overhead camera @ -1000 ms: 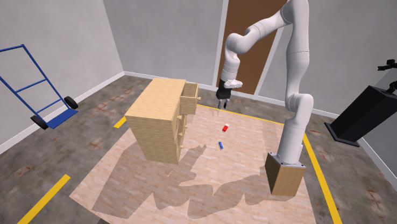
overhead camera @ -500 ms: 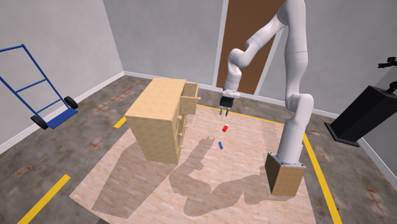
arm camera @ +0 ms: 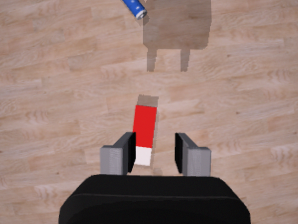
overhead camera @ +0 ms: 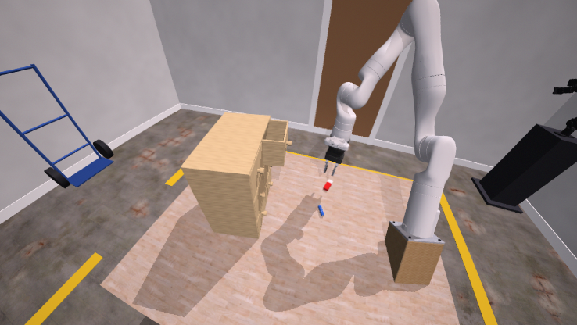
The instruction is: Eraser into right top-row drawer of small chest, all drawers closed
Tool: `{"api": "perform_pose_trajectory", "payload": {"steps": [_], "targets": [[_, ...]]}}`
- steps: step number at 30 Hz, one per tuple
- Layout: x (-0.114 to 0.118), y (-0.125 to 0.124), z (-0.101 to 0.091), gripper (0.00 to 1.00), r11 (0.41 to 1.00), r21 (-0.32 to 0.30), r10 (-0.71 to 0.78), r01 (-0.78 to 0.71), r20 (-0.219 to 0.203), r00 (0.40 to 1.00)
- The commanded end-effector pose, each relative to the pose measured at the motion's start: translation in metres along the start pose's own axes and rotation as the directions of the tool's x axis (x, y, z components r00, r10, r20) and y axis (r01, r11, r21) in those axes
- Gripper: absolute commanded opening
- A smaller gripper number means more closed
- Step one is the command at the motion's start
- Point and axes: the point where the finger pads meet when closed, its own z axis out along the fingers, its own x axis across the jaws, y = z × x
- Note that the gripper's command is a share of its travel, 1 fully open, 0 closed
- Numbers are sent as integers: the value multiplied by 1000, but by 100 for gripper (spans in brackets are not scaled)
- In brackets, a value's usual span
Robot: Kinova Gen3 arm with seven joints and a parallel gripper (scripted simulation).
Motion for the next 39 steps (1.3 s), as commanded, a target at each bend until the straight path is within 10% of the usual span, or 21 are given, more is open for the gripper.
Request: {"api": "perform_pose_trajectory", "payload": {"steps": [1,39], "targets": [[-5,2,4,67,1000,1,25,-25,7,1000],[-13,4,12,75,994,11,106,-107,16,994]]}}
